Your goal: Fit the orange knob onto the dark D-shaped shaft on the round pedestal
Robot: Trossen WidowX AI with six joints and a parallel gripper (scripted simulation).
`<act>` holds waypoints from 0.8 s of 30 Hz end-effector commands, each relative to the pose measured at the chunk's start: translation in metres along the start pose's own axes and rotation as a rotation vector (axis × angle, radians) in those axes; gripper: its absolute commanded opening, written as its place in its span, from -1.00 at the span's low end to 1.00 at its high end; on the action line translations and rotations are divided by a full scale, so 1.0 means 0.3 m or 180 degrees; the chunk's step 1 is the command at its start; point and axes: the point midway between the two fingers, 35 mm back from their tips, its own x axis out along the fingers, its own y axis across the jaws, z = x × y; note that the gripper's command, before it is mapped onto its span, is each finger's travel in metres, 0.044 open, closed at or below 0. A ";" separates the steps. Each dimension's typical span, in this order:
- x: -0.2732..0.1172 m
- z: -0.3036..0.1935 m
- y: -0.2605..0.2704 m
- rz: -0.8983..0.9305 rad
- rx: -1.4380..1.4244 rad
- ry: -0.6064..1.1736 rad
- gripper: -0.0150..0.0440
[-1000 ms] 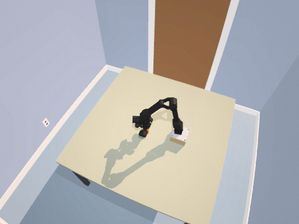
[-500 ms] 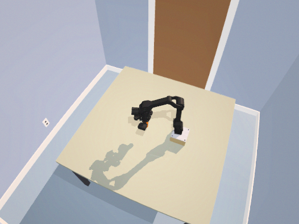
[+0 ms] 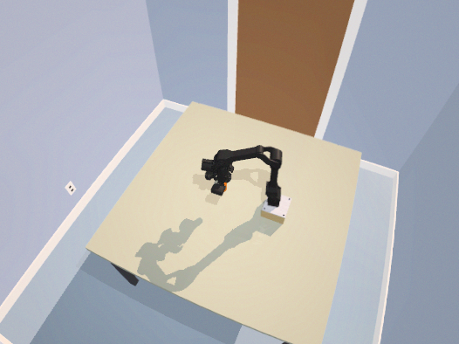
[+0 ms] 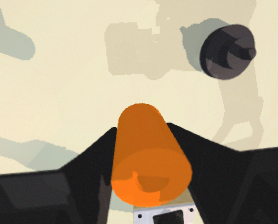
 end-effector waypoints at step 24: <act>0.061 0.117 -0.217 -0.0009 0.0095 -0.0041 -0.49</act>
